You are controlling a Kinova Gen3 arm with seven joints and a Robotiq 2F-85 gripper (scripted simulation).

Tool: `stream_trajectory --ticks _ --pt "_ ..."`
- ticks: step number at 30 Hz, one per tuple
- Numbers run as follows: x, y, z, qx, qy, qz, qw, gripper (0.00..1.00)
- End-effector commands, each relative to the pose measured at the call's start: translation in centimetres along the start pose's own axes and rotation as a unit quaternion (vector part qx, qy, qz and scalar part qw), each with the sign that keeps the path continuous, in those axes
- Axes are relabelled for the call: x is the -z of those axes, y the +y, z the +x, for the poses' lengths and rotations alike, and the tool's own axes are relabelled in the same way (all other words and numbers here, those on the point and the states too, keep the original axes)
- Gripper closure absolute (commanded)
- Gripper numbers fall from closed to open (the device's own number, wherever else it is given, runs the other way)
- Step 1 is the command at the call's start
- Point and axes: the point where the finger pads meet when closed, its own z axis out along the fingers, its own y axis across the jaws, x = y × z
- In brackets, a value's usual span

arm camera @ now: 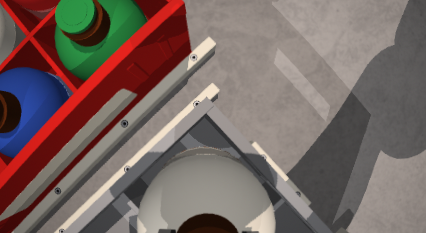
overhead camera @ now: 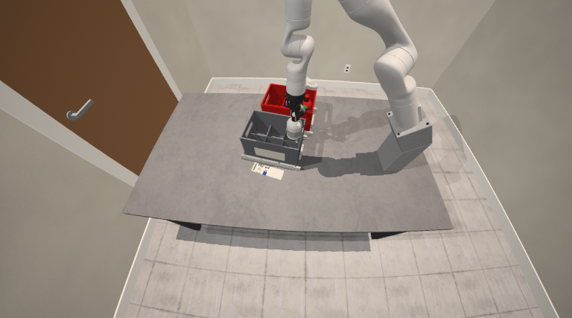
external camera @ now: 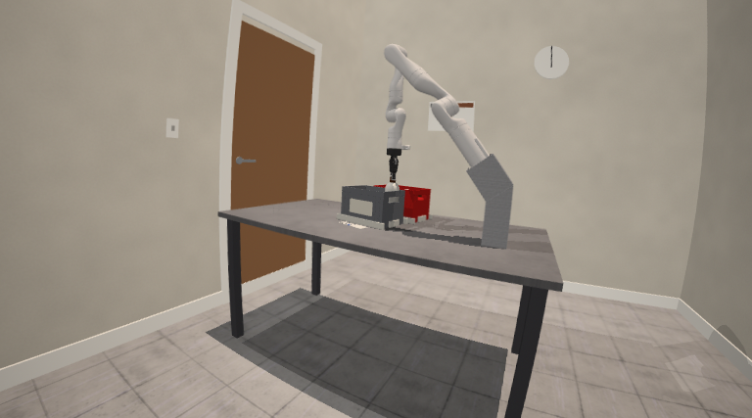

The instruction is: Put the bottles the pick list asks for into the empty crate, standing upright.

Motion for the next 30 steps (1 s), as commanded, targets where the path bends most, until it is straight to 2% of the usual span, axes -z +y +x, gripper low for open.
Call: stream_trajectory --ticks 1,30 --pt "-0.2 0.0 0.0 0.000 -0.007 0.007 1.000 0.90" --pt "-2.9 -0.3 -0.2 0.000 -0.006 0.007 1.000 0.90"
